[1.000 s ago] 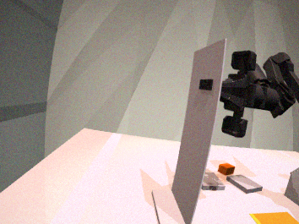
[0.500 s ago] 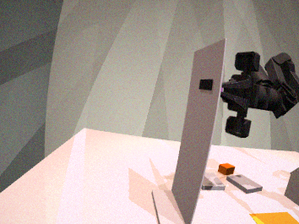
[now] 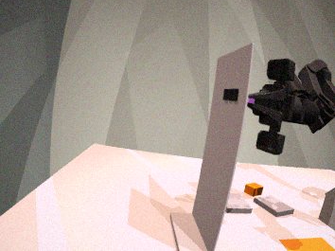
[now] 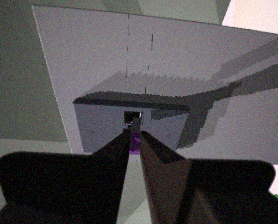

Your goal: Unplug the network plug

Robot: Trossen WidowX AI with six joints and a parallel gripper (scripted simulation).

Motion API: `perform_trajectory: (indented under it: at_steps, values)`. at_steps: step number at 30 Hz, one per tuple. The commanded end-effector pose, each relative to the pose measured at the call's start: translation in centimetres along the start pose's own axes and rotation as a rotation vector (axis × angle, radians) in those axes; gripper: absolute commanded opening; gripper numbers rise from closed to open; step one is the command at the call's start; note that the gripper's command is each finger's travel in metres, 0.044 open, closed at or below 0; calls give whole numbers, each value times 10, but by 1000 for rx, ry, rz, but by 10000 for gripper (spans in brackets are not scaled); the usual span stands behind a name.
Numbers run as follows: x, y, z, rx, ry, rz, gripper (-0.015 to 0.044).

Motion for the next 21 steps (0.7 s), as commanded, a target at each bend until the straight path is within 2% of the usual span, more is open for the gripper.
perform_trajectory:
  at_steps: [1, 21]
  values:
    - [-3, -1, -1, -2, -4, -4, 0]
    - [-14, -1, -5, -2, -4, -4, 0]
Point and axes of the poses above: the point midway between the two fingers, 35 mm back from their tips, its own x axis out along the fingers, its own y axis across the jaws, z = x × y, the point moved 2 cm from there along -x, back along the fingers, and after that the axes turned 5 degrees about x, right-handed, at the moved point
